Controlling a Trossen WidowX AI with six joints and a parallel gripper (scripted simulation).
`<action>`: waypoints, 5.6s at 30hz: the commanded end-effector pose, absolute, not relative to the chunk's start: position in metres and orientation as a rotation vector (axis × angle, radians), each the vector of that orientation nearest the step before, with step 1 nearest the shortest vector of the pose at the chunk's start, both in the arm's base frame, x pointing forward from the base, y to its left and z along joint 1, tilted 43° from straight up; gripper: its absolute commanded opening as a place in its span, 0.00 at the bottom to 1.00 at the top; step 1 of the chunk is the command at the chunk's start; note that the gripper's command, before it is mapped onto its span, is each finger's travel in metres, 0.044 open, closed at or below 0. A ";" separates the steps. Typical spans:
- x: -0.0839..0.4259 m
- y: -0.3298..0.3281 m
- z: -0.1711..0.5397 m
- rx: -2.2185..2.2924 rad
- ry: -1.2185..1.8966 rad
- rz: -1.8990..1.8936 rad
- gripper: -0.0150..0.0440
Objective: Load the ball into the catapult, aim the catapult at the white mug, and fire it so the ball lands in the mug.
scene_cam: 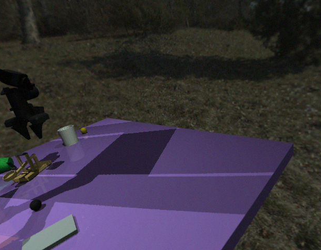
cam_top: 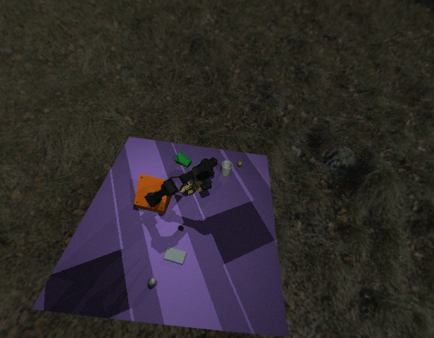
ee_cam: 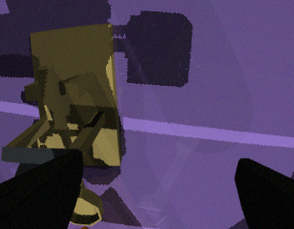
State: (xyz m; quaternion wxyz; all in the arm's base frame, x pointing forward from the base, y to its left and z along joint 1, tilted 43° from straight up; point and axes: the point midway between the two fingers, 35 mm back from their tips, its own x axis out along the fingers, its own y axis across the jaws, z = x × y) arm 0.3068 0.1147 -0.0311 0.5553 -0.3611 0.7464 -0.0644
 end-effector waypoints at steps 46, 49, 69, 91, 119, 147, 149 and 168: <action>0.182 -0.164 0.057 -0.509 1.588 -0.665 0.76; 0.181 -0.168 0.054 -0.510 1.588 -0.666 0.76; 0.178 -0.174 0.047 -0.512 1.588 -0.667 0.46; 0.204 -0.114 0.118 -0.504 1.590 -0.636 0.25; 0.233 -0.031 0.081 -0.616 1.751 -0.458 0.25; 0.214 0.061 -0.018 -0.842 1.988 -0.293 0.25; 0.210 0.066 -0.025 -0.860 2.004 -0.288 0.25; 0.171 0.093 -0.079 -1.004 2.106 -0.280 0.25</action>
